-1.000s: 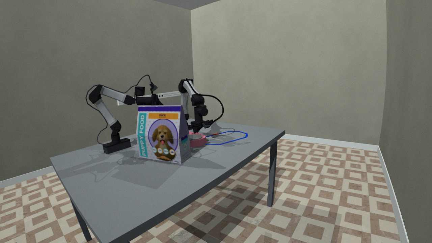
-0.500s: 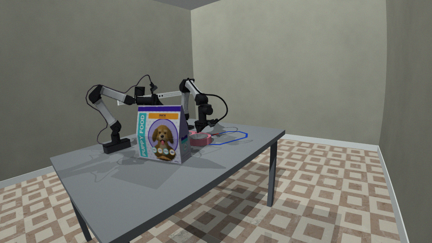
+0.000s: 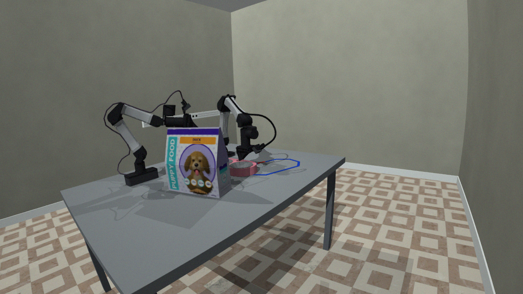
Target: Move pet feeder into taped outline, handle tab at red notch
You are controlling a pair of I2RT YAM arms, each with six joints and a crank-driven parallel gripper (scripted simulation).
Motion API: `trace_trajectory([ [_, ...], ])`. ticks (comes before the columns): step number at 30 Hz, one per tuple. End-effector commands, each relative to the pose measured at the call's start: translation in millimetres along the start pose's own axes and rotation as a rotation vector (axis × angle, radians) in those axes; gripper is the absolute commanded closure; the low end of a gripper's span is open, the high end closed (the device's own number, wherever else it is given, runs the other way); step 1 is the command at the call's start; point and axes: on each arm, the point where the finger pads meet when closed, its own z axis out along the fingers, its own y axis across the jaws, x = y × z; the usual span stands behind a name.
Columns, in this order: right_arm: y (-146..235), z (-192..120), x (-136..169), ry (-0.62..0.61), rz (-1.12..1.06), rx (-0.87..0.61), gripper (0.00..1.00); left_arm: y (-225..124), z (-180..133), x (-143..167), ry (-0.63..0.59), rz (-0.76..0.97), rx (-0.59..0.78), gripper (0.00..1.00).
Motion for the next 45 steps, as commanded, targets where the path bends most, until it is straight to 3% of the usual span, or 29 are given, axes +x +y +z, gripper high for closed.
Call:
trace_trajectory([
  [1, 1.1, -0.5, -5.4, -0.017, 0.000, -0.004, 0.00, 7.4, -1.1, -7.2, -0.038, -0.070, -0.016, 0.88],
  [21, 0.7, 0.7, -14.4, -0.053, 0.005, -0.001, 0.00, 17.0, -3.0, -12.9, -0.045, -0.177, -0.012, 0.88],
  [45, -3.0, 1.9, -38.1, -0.163, 0.009, 0.020, 0.00, 76.7, -0.6, -51.2, -0.034, -0.725, -0.014, 0.88],
])
